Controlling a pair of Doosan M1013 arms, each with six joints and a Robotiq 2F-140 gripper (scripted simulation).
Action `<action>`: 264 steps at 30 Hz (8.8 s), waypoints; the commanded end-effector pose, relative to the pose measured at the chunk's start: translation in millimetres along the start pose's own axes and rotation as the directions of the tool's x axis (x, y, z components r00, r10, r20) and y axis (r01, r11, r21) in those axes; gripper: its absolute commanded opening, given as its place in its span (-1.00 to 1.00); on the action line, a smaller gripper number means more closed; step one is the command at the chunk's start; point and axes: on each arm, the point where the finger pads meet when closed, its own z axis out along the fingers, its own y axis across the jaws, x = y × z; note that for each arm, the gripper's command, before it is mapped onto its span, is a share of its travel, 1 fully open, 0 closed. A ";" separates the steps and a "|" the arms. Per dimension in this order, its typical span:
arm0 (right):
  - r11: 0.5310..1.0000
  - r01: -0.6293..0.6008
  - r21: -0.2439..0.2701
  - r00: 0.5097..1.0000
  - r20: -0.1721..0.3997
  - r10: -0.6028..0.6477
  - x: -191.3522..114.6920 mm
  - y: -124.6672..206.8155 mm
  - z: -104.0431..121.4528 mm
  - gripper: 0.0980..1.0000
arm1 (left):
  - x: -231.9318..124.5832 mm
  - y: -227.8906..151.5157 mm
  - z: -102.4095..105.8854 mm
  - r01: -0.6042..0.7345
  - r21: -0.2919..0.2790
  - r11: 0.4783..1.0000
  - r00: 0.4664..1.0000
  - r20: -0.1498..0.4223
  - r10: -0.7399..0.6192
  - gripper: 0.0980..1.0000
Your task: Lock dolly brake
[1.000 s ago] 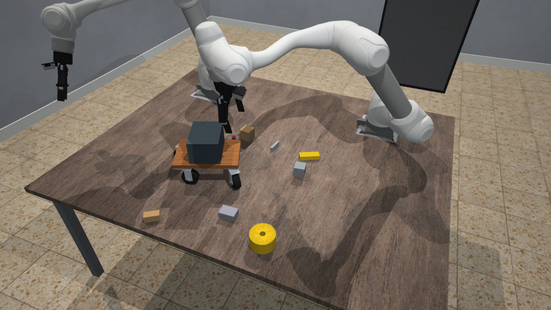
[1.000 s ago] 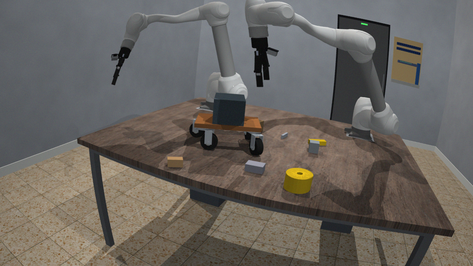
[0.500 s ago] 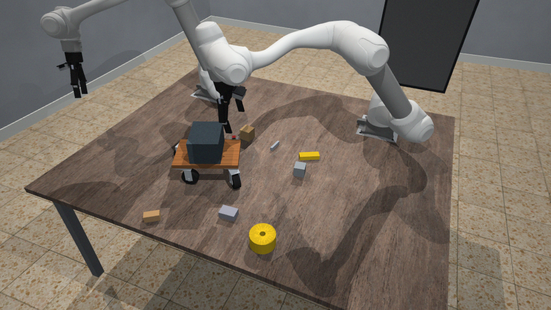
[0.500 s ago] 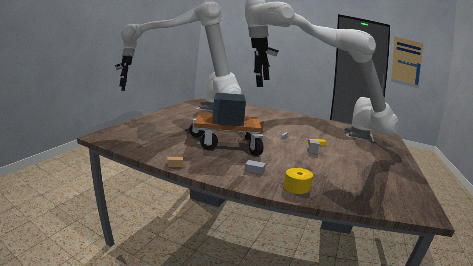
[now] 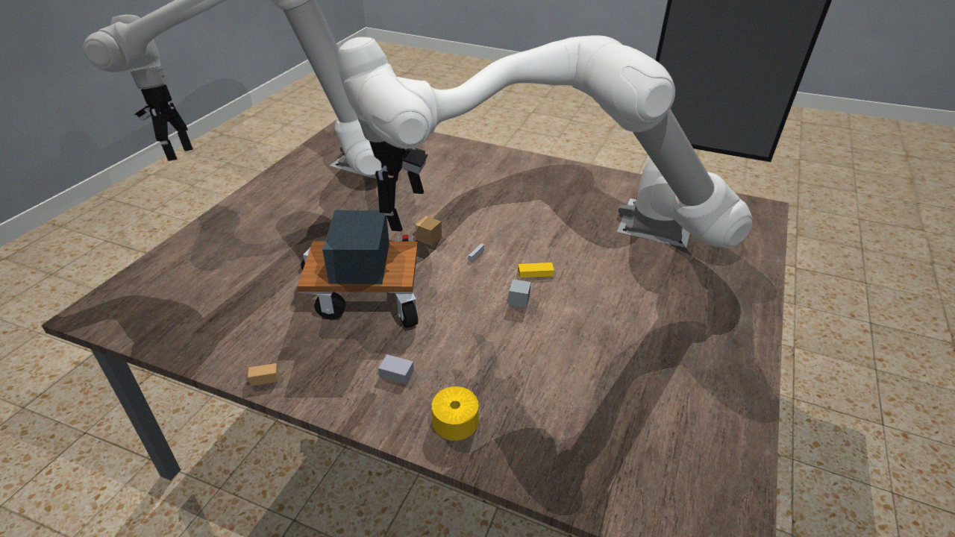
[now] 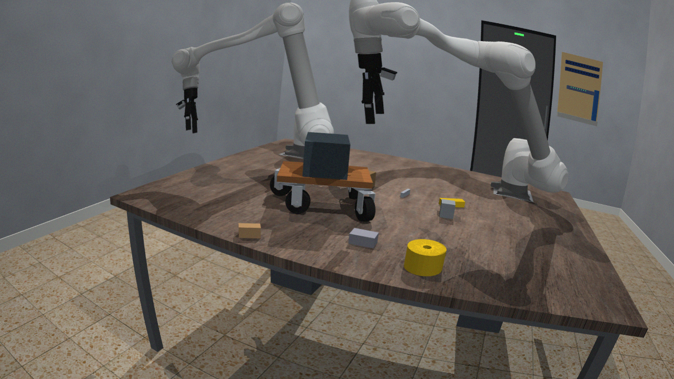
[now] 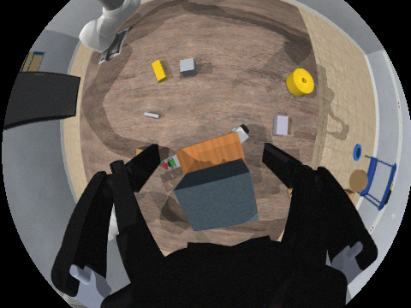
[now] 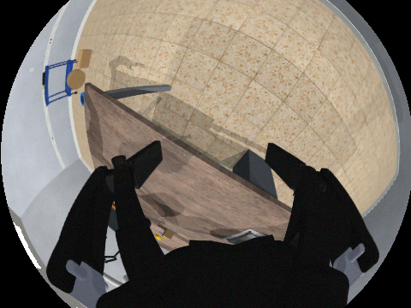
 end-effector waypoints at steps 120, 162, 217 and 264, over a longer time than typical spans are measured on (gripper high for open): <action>0.883 -0.451 -0.131 0.746 0.488 0.454 -311.4 308.9 -4.5 1.00 | -14.9 -73.4 -20.1 0.882 0.126 0.454 0.421 0.224 -0.879 -1.00; 0.883 -0.451 -0.131 0.746 0.488 0.454 -311.4 308.9 -4.5 1.00 | 0.6 -169.6 -24.8 0.488 0.506 -0.711 -0.743 -0.187 -0.642 -1.00; 0.883 -0.451 -0.131 0.746 0.488 0.454 -311.4 308.9 -4.5 1.00 | -8.3 -209.0 244.8 -0.431 0.071 -0.899 -0.649 -0.717 0.254 -1.00; 0.883 -0.451 -0.131 0.746 0.488 0.454 -311.4 308.9 -4.5 1.00 | -16.7 -200.8 296.4 -0.435 0.072 -0.898 -0.649 -0.716 0.257 -1.00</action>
